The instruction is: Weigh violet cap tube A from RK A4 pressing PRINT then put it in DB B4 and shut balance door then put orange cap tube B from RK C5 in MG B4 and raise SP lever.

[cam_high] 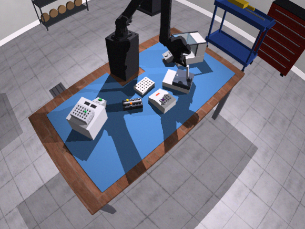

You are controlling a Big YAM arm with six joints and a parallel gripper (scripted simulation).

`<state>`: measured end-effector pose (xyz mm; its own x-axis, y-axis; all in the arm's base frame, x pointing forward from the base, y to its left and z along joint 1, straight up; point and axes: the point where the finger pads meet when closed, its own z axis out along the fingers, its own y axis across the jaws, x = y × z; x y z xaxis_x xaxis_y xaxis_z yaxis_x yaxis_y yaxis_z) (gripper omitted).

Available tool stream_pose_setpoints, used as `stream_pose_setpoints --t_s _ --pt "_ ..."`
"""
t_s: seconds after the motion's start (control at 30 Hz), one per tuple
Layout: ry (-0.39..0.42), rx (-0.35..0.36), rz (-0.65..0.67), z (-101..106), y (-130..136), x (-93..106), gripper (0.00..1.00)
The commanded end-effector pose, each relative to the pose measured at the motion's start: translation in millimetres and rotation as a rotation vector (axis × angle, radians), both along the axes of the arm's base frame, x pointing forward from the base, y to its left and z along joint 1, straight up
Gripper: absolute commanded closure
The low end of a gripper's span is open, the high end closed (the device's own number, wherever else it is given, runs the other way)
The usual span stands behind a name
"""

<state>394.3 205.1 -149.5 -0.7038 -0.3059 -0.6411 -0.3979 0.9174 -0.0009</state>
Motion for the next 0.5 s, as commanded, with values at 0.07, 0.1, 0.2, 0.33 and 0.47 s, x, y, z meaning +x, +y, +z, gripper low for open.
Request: stream_pose_setpoints --t_s 0.07,0.1,0.2,0.33,0.47 --pt "-0.030 0.012 0.003 14 6 17.5 1.00" --pt "-0.030 0.012 0.002 14 6 18.7 1.00" --pt "-0.030 0.012 0.000 15 7 22.0 1.00" --pt "-0.025 0.009 0.002 13 8 22.4 1.00" --pt "-0.029 0.011 0.000 15 9 26.6 1.00"
